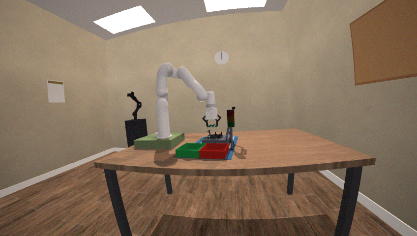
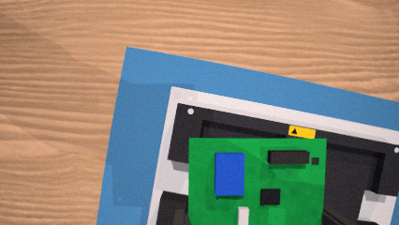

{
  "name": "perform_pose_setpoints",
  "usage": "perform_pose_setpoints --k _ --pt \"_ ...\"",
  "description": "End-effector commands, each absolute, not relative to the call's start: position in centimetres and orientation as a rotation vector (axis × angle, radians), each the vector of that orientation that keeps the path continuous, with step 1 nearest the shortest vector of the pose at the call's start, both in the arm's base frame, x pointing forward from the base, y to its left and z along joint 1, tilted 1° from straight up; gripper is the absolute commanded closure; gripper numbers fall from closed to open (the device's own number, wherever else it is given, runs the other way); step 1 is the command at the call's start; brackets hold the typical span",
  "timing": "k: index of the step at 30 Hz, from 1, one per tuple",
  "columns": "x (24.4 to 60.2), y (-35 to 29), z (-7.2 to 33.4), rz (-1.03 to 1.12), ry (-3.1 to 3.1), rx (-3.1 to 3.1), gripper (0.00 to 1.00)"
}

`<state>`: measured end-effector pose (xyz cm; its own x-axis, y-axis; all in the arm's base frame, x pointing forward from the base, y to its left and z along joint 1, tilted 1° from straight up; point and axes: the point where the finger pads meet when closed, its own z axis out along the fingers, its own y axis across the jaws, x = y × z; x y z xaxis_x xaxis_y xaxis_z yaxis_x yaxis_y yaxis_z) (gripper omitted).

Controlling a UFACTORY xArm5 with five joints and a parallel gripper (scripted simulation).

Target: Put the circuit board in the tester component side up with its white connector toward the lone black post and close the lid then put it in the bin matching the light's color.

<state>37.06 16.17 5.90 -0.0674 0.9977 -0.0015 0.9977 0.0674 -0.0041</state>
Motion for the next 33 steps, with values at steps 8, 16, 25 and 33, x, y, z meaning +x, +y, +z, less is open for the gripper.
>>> perform_pose_setpoints --k 8,16,25,33 --pt "37.19 16.22 6.02 0.001 -2.547 -1.839 0.21" --pt "37.19 16.22 6.02 0.001 -2.732 -1.551 0.21" --pt "37.19 16.22 6.02 0.001 -2.865 -1.289 0.21" --pt "37.19 16.22 6.02 0.001 -2.987 -0.972 0.21"
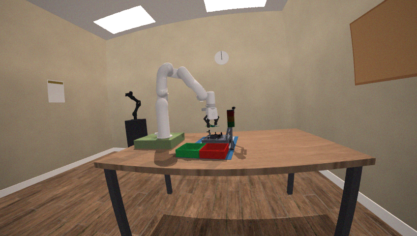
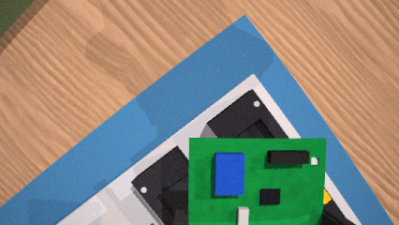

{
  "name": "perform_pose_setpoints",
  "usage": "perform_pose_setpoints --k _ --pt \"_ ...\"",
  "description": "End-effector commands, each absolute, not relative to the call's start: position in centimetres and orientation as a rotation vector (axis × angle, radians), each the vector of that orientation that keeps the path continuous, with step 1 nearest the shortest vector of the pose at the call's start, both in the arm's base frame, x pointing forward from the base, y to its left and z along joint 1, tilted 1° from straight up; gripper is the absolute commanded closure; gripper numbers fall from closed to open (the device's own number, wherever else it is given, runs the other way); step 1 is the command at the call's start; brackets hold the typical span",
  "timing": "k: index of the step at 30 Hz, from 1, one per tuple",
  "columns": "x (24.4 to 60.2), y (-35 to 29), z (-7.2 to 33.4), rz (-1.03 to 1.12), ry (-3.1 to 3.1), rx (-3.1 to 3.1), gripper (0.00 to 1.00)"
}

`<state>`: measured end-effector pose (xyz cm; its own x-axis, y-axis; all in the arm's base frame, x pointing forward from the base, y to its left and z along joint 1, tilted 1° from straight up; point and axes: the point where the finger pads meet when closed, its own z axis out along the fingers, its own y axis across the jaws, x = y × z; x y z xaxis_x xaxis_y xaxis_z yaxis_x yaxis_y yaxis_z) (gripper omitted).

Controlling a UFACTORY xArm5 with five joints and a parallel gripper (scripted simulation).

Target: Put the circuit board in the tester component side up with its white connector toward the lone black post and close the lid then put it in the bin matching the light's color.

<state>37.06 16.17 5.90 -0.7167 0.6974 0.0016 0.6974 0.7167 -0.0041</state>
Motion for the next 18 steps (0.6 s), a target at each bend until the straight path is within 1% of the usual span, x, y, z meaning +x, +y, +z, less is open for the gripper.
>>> perform_pose_setpoints --k 1,8,18 --pt "37.19 16.22 6.02 0.001 -2.999 -0.935 0.21" --pt "37.19 16.22 6.02 0.001 -3.051 -0.747 0.21" --pt "37.19 16.22 6.02 0.001 -3.125 -0.312 0.21"
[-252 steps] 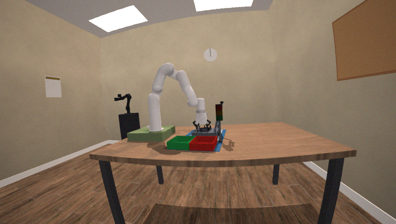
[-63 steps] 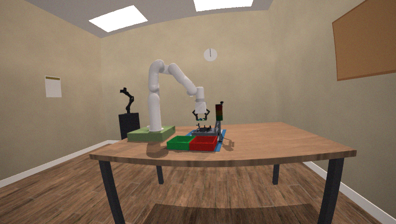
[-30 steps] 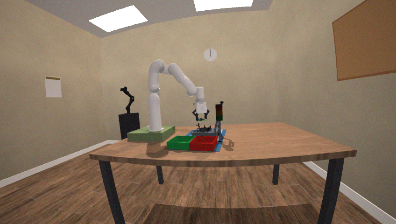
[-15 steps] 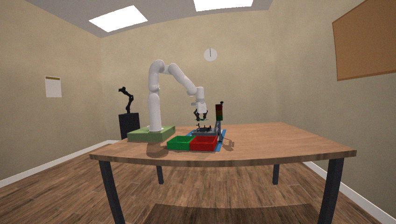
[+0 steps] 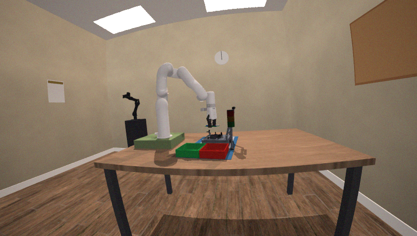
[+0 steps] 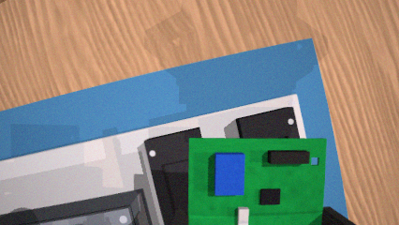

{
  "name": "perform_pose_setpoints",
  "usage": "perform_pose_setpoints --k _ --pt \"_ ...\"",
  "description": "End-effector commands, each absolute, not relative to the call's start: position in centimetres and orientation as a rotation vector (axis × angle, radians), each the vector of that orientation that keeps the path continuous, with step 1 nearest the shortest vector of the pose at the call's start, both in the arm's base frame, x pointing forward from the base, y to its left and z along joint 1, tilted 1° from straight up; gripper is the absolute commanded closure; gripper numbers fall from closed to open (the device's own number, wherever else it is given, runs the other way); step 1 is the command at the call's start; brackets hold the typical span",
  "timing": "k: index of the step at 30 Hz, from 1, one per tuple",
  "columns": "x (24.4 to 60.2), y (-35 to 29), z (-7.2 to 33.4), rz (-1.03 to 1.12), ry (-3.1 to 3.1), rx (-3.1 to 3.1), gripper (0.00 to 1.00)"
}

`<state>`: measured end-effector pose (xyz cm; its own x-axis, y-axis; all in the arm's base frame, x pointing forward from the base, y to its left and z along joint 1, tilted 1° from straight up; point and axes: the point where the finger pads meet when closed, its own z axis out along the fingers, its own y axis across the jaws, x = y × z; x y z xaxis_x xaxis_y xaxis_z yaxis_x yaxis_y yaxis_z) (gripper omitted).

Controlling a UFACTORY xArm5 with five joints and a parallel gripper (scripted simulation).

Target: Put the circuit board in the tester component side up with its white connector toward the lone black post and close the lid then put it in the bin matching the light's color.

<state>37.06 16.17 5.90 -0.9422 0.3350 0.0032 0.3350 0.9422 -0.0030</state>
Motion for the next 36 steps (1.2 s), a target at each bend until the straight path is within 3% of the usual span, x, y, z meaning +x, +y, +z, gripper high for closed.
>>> perform_pose_setpoints --k 1,36 --pt "37.19 16.22 6.02 0.001 -3.129 -0.273 0.21" --pt "37.19 16.22 6.02 0.000 -2.971 1.020 0.21"
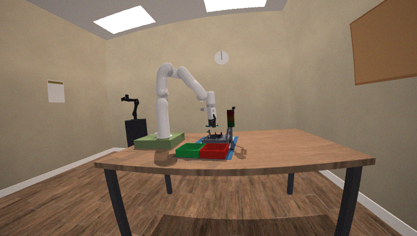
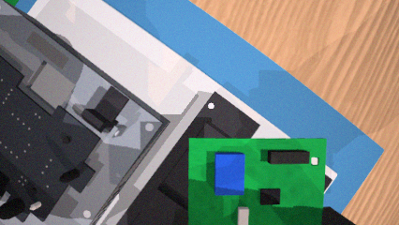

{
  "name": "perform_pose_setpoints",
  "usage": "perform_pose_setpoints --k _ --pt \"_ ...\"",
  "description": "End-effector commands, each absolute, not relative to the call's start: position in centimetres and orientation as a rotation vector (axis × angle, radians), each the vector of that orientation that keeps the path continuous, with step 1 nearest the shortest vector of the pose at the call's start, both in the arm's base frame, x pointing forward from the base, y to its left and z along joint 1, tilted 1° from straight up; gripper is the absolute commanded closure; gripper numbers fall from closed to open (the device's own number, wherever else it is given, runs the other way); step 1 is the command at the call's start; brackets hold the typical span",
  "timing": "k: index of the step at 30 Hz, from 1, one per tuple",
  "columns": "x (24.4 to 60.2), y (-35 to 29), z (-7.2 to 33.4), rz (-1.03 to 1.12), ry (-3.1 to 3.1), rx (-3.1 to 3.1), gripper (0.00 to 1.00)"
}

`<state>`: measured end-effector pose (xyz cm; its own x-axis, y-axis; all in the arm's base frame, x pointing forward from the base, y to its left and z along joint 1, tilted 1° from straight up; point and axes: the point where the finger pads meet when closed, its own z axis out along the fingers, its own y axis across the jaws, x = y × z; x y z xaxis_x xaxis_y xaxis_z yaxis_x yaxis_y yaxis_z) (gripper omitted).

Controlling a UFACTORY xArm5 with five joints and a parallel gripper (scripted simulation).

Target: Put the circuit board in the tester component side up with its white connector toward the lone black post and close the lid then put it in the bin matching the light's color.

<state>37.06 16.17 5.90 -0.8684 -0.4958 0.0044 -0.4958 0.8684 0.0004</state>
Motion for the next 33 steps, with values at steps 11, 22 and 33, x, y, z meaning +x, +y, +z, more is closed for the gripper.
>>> perform_pose_setpoints --k 11,22,33 --pt "37.19 16.22 6.02 0.000 -2.819 1.386 0.21" --pt "37.19 16.22 6.02 0.000 -2.646 1.692 0.21" --pt "37.19 16.22 6.02 0.000 -2.451 1.964 0.21"
